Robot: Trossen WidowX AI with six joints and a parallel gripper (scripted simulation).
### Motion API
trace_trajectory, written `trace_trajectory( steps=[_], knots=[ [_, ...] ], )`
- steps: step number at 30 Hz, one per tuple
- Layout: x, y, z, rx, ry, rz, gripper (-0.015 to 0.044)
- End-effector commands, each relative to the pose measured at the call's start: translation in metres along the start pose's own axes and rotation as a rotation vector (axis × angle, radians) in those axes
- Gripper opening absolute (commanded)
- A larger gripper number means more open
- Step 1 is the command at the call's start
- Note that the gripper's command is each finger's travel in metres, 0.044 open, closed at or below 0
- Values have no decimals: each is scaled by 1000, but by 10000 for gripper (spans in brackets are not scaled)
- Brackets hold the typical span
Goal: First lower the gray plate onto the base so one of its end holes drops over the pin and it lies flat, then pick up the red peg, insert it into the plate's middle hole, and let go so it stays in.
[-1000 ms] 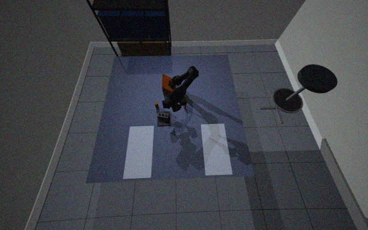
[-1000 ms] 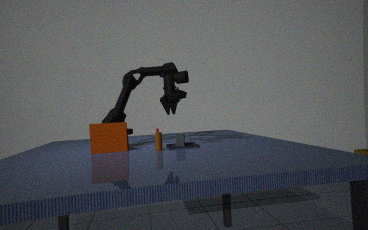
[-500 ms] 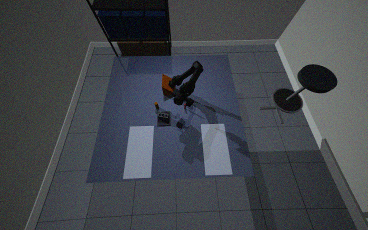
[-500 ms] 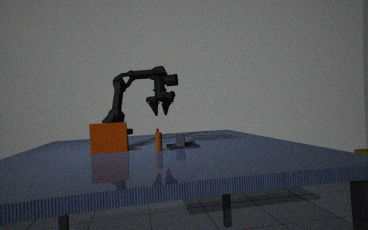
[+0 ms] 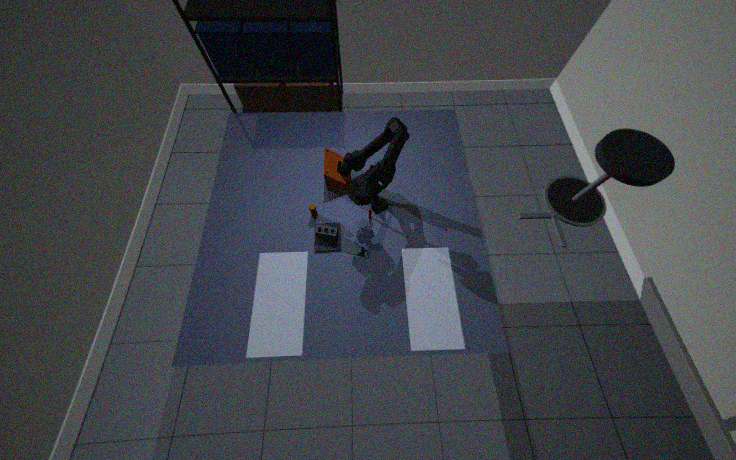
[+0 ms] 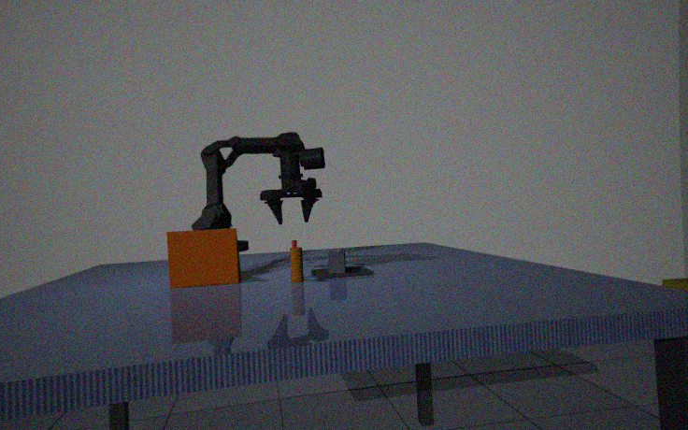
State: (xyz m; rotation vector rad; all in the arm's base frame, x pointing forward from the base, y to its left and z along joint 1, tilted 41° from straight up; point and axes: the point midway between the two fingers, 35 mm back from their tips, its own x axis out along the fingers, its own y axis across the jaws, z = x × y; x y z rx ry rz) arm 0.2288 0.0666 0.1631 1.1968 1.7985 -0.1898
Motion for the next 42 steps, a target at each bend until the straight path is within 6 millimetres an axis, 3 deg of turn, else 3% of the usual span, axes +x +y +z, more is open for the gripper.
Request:
trace_trajectory(
  steps=[1,42],
  knots=[
    [19,-2,-3,10,15,-7,440],
    [85,0,-4,10,16,-5,440]
  ],
)
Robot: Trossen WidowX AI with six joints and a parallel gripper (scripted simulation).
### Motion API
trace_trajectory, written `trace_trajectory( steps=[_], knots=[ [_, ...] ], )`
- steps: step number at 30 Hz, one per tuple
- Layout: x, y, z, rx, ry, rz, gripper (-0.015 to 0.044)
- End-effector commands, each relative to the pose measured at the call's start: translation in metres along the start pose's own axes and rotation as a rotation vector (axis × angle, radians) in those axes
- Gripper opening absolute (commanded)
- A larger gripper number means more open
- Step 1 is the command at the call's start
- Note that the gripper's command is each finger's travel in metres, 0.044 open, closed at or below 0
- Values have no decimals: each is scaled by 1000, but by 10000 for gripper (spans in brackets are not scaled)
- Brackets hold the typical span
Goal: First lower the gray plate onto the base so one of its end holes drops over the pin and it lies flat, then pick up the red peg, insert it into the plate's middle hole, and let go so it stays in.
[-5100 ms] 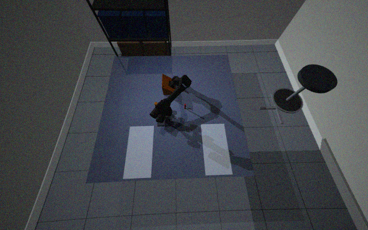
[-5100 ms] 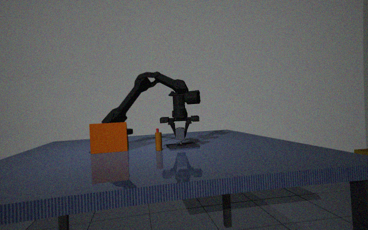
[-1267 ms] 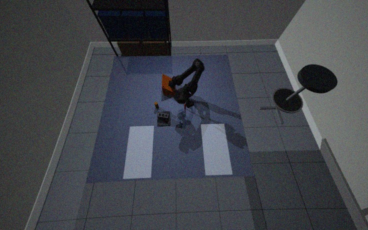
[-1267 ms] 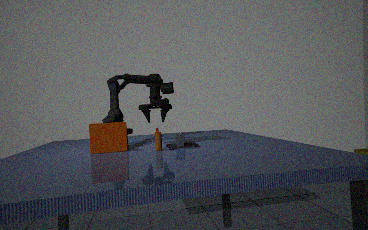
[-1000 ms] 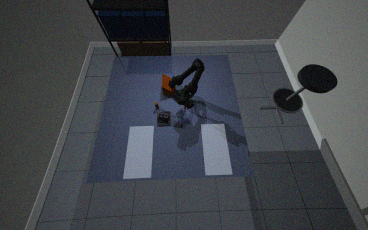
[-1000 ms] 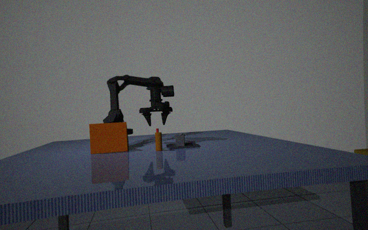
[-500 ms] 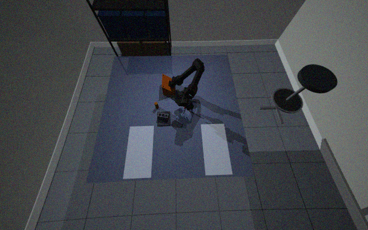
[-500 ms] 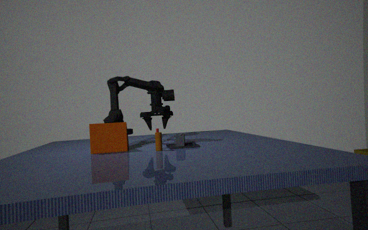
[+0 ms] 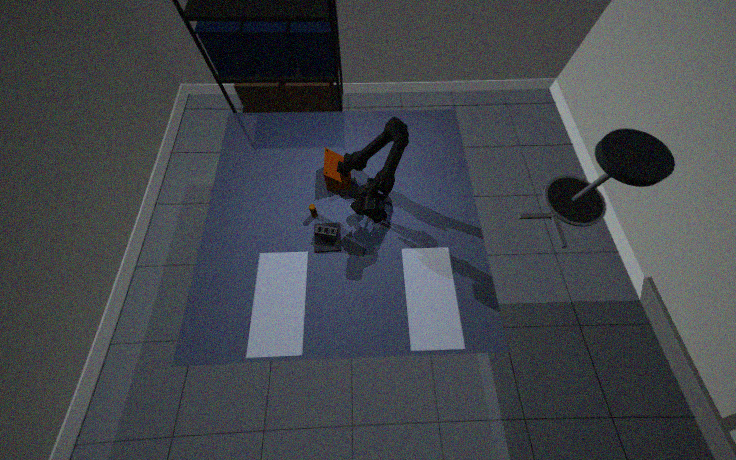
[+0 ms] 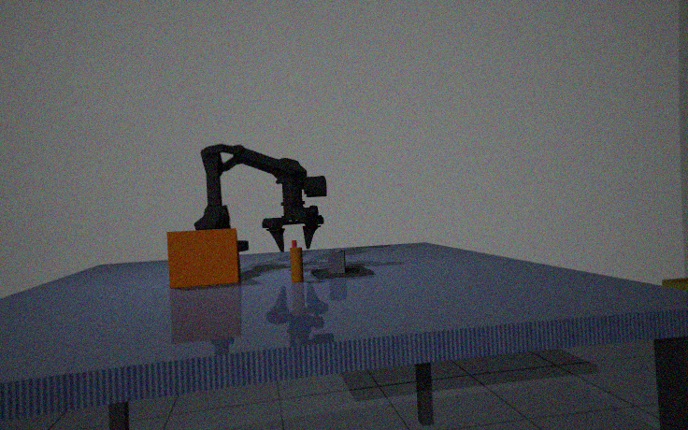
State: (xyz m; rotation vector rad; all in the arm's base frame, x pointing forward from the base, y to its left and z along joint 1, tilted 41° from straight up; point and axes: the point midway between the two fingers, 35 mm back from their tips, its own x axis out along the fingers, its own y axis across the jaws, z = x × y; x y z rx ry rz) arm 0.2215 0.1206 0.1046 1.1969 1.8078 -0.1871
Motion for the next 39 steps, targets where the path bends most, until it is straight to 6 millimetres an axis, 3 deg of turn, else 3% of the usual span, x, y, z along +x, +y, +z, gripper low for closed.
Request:
trace_trajectory(
  steps=[1,4,21,39],
  knots=[
    [7,-2,-1,9,7,-1,440],
    [9,-2,-2,9,8,-1,440],
    [9,-2,-2,9,8,-1,0],
    [2,-1,0,9,5,-2,0]
  ],
)
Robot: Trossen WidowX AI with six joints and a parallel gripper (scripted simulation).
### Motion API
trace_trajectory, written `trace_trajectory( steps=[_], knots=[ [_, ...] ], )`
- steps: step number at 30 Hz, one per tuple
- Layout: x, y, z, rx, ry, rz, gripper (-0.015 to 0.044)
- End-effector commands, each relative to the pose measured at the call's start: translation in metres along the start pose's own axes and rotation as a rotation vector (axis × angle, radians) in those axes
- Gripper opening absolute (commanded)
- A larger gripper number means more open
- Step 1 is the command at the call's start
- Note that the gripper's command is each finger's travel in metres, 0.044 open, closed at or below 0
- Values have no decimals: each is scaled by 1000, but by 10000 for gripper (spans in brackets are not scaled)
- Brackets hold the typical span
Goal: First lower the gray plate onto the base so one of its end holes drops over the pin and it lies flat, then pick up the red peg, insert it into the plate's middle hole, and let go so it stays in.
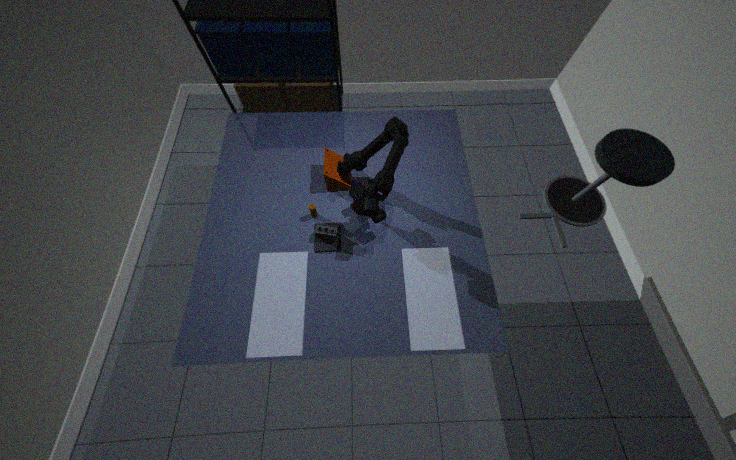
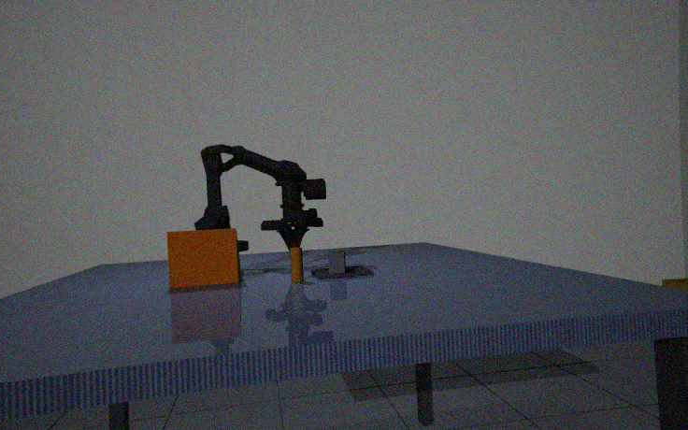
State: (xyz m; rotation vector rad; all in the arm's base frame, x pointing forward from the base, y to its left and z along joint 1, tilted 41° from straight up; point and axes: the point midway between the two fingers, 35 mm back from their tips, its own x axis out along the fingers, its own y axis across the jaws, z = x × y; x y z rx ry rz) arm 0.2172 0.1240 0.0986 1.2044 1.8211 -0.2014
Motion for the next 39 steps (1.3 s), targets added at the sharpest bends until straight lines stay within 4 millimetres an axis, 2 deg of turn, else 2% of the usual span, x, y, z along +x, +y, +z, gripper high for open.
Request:
trace_trajectory(
  steps=[1,23,24,39],
  knots=[
    [-8,3,1,-7,-4,5,0],
    [-78,5,6,-5,-8,1,0],
    [-69,4,5,2,-4,1,0],
    [-74,12,41,-28,-8,6,0]
  ],
)
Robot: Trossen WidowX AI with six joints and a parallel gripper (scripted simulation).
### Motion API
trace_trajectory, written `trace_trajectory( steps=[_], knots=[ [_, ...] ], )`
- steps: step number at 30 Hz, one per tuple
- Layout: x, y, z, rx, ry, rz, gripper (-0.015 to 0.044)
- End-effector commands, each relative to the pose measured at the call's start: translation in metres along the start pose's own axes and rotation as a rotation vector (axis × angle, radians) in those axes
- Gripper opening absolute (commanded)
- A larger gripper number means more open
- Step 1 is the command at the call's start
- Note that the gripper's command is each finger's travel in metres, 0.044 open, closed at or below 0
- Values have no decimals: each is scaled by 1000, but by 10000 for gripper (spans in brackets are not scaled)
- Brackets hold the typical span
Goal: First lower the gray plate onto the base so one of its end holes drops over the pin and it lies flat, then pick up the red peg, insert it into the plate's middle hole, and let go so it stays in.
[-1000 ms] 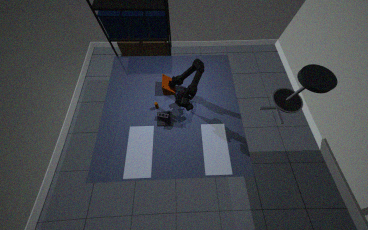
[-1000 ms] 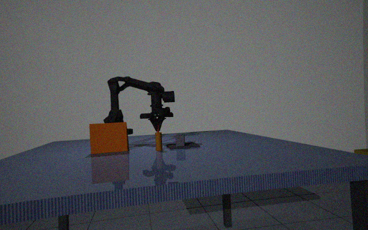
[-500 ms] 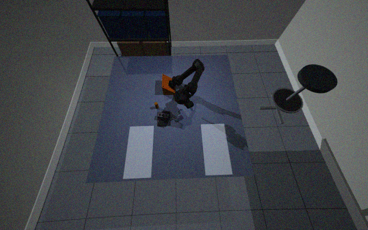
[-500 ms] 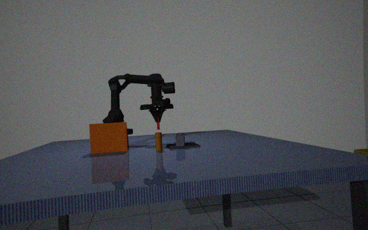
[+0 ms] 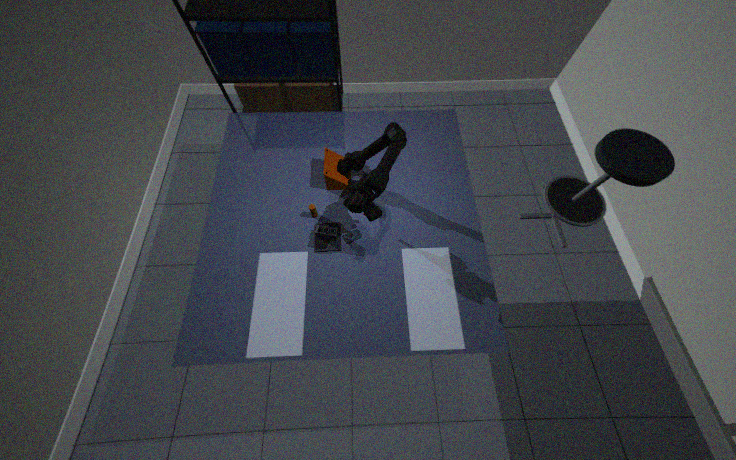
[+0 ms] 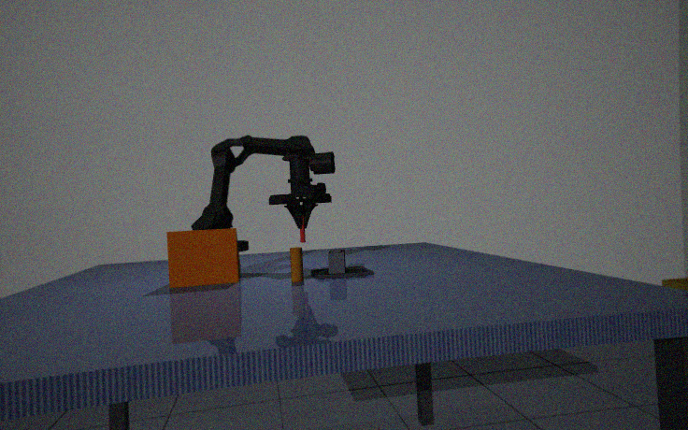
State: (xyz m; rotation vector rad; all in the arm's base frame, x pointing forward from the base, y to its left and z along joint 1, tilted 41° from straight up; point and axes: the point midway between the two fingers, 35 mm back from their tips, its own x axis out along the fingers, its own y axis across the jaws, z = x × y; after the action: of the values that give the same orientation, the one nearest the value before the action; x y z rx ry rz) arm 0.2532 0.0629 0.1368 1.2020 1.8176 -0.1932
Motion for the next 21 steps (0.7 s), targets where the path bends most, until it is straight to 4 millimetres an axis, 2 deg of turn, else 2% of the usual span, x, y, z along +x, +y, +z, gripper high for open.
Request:
trace_trajectory(
  steps=[1,5,21],
  knots=[
    [-2,2,9,-25,-7,4,0],
    [-3,3,15,-33,-7,5,0],
    [-6,4,63,-23,-14,2,0]
  ],
)
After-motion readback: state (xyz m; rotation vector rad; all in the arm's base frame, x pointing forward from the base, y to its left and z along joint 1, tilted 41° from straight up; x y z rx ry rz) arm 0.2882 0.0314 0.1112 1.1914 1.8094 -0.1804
